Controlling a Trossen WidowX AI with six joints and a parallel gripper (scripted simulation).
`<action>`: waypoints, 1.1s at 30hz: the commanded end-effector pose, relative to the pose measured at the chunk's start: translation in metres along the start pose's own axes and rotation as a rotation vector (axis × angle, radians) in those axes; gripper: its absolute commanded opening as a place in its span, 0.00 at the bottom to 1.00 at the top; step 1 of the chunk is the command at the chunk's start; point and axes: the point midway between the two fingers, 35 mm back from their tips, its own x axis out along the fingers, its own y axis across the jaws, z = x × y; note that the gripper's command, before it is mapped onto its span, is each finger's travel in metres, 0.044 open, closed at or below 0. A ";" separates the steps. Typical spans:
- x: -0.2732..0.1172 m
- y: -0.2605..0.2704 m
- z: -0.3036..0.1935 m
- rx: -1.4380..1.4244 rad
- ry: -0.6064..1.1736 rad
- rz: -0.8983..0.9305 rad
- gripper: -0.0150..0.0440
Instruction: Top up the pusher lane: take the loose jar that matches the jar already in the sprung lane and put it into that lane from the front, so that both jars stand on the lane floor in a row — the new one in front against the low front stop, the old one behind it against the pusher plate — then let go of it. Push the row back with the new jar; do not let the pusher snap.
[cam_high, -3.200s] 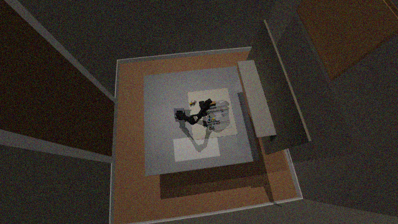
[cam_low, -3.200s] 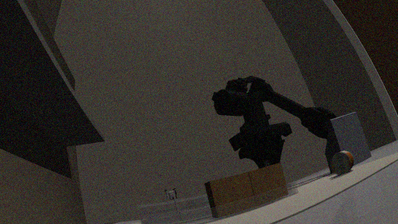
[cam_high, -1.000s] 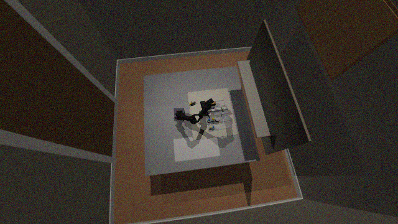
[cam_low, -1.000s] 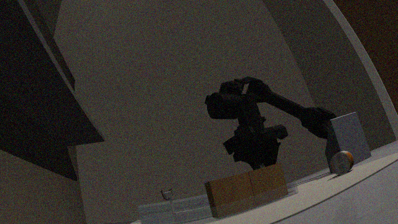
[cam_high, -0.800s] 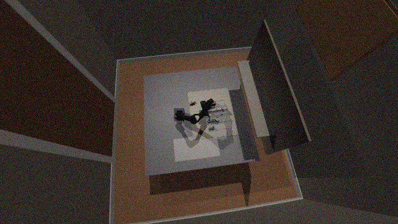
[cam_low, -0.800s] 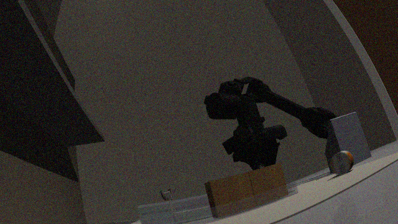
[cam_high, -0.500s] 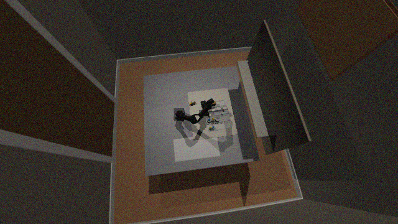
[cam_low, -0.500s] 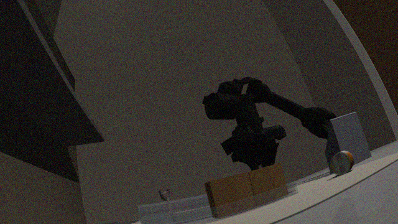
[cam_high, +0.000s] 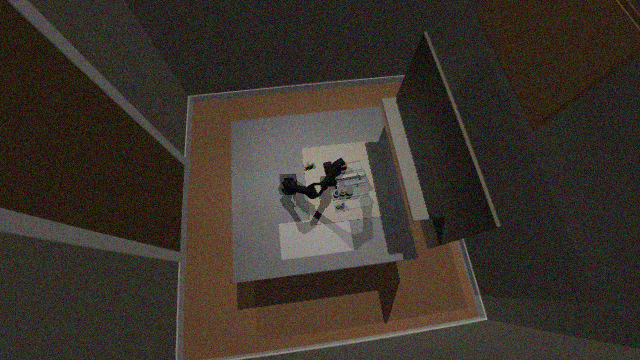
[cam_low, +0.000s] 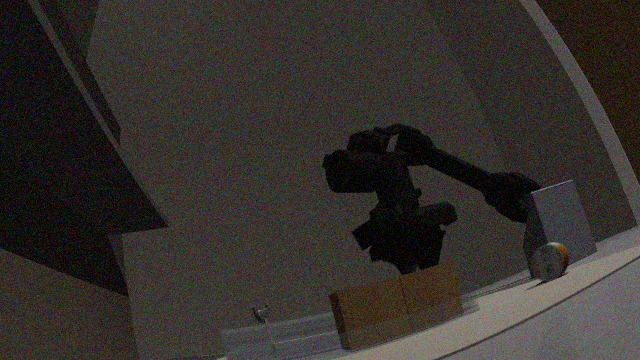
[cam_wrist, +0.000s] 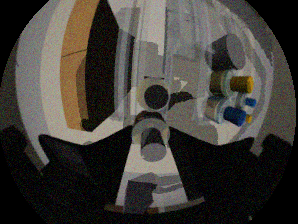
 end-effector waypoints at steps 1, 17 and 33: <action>-0.001 0.000 0.008 0.007 -0.017 -0.002 0.25; -0.002 0.000 0.013 0.007 -0.017 -0.002 0.25; -0.003 -0.001 0.019 0.007 -0.017 -0.002 0.25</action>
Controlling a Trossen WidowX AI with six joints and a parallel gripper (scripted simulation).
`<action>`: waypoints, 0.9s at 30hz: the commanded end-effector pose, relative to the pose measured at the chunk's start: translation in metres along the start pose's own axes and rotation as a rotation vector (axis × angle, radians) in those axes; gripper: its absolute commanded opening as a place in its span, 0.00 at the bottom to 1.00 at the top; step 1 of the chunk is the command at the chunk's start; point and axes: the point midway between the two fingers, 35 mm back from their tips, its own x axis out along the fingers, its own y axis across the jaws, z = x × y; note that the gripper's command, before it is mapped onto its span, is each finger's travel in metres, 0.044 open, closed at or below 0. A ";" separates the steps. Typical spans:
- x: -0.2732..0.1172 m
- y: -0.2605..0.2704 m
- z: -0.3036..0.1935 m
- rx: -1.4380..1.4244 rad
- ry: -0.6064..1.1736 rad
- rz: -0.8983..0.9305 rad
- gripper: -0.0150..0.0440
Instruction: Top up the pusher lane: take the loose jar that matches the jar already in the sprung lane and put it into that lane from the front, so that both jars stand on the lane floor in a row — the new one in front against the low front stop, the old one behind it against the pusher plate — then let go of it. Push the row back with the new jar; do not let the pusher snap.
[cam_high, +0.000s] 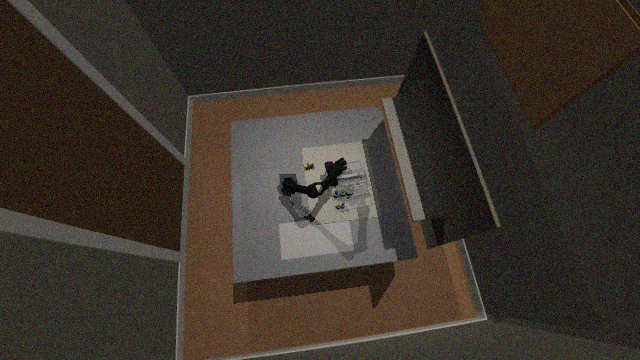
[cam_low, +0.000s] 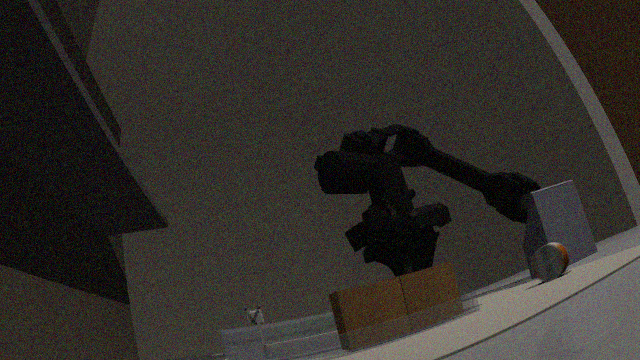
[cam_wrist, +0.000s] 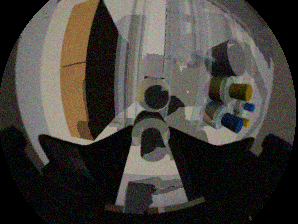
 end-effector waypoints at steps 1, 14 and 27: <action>-0.003 -0.001 0.008 0.008 -0.019 -0.002 0.25; -0.004 -0.001 0.012 0.008 -0.019 -0.002 0.25; -0.006 -0.002 0.017 0.008 -0.020 -0.002 0.25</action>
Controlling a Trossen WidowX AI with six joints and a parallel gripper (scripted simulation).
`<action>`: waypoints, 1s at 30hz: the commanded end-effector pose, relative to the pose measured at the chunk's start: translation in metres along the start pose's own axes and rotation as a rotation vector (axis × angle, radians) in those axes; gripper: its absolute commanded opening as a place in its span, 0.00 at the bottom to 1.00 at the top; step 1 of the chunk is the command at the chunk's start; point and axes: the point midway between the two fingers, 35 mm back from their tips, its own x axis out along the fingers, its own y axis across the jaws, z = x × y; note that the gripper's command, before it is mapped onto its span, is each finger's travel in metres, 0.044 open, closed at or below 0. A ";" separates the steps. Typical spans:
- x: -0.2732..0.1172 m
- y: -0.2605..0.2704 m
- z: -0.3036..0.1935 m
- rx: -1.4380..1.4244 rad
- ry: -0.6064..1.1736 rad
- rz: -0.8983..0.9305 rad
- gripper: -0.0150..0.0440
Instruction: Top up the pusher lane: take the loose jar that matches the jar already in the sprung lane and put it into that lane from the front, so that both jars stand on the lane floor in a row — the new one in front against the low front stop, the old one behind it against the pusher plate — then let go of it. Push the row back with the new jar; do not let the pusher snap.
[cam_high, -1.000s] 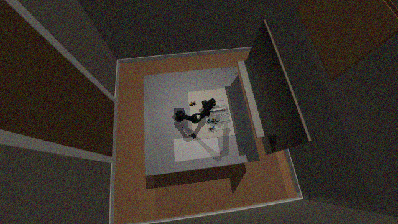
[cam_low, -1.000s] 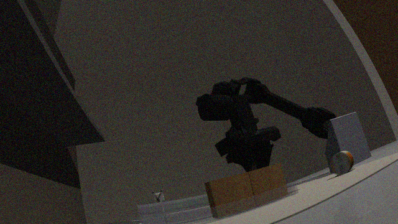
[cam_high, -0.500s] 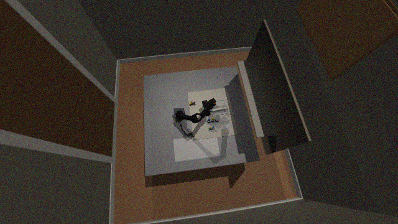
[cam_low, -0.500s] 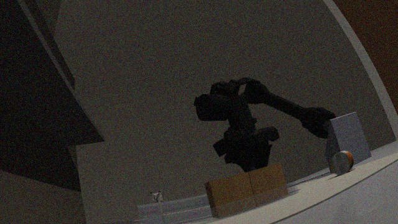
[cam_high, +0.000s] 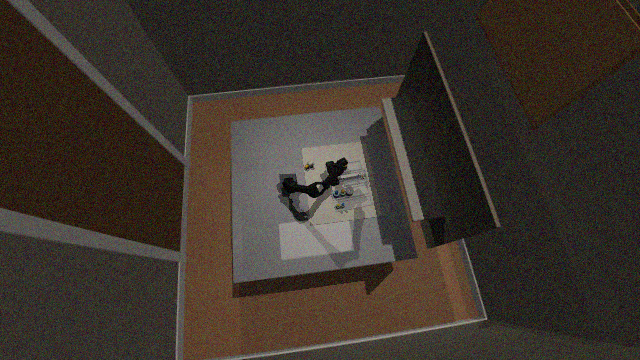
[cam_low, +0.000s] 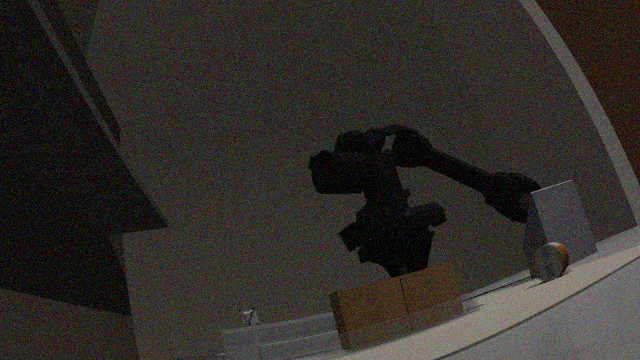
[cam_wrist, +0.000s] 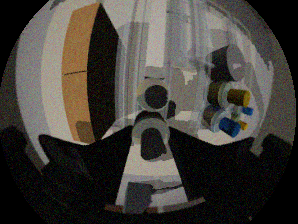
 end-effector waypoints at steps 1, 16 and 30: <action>-0.004 -0.001 0.009 0.012 -0.022 -0.002 0.25; -0.003 -0.002 0.011 0.012 -0.022 -0.002 0.25; -0.003 -0.002 0.011 0.012 -0.022 -0.002 0.25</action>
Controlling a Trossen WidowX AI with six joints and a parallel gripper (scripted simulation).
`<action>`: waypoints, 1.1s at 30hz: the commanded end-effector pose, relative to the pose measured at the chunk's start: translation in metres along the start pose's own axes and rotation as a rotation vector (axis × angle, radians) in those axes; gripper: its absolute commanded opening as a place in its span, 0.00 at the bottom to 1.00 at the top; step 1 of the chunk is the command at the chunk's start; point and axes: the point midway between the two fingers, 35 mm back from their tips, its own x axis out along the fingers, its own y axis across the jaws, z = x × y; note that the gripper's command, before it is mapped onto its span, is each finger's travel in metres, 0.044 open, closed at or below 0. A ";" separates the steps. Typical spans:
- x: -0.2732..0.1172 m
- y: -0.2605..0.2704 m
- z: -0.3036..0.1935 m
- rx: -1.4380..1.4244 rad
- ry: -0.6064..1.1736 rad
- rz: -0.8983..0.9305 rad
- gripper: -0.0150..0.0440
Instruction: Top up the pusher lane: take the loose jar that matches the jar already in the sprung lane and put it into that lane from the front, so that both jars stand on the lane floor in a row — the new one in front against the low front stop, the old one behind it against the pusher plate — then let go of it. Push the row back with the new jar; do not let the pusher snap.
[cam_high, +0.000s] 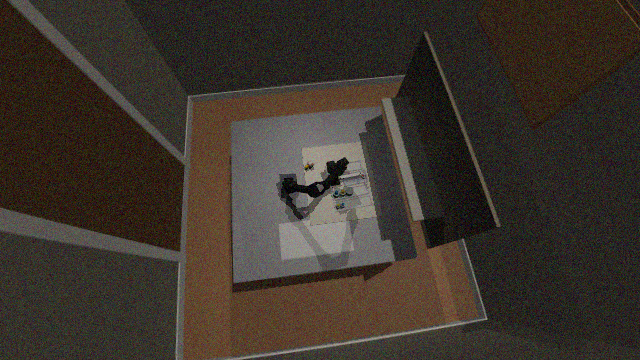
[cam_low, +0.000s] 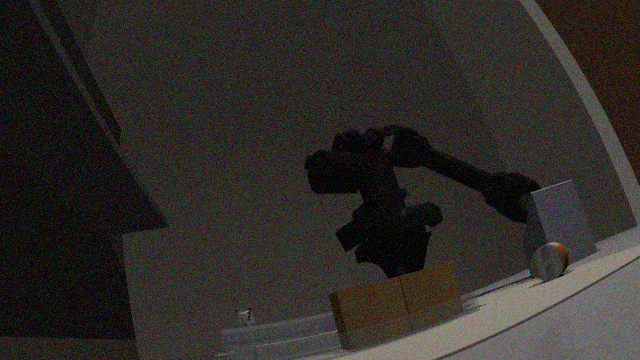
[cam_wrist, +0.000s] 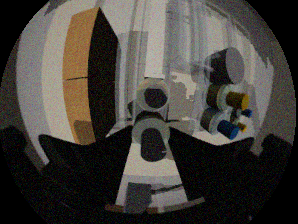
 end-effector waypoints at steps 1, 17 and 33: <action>-0.001 -0.001 0.006 0.009 -0.019 -0.004 0.25; 0.000 -0.001 0.006 0.009 -0.019 -0.004 0.25; 0.004 -0.001 0.006 0.009 -0.019 -0.004 0.25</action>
